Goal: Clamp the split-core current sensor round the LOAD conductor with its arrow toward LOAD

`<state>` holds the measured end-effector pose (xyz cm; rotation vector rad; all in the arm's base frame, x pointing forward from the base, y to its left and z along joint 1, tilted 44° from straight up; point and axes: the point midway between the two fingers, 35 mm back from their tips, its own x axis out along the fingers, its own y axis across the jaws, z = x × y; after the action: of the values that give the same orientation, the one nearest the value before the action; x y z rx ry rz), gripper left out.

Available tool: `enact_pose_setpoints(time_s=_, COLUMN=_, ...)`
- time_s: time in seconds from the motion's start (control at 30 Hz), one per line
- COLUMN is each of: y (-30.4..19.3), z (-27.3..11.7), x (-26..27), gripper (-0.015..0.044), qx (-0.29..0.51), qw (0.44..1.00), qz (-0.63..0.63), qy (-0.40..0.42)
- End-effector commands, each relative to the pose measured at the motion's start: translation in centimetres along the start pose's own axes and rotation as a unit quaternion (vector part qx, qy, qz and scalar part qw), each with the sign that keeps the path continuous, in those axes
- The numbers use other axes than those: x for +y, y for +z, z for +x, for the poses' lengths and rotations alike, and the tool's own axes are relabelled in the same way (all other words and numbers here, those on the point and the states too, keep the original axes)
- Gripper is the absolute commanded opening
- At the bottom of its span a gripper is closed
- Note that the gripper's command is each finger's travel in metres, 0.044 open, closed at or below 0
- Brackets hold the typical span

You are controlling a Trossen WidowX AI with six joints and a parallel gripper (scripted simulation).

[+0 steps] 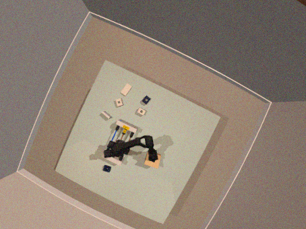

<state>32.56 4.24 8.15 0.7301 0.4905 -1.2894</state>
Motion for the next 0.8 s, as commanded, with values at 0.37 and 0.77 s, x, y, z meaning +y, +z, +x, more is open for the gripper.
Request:
enact_pose_setpoints(time_s=0.37, y=0.08, z=0.26, x=0.88, gripper=0.0026, qx=-0.001, qw=0.998, qz=-0.001, qy=-0.069)
enact_pose_setpoints(time_s=0.77, y=0.08, z=0.26, x=0.88, gripper=0.0341, qx=-0.001, qw=0.998, qz=-0.001, qy=-0.069)
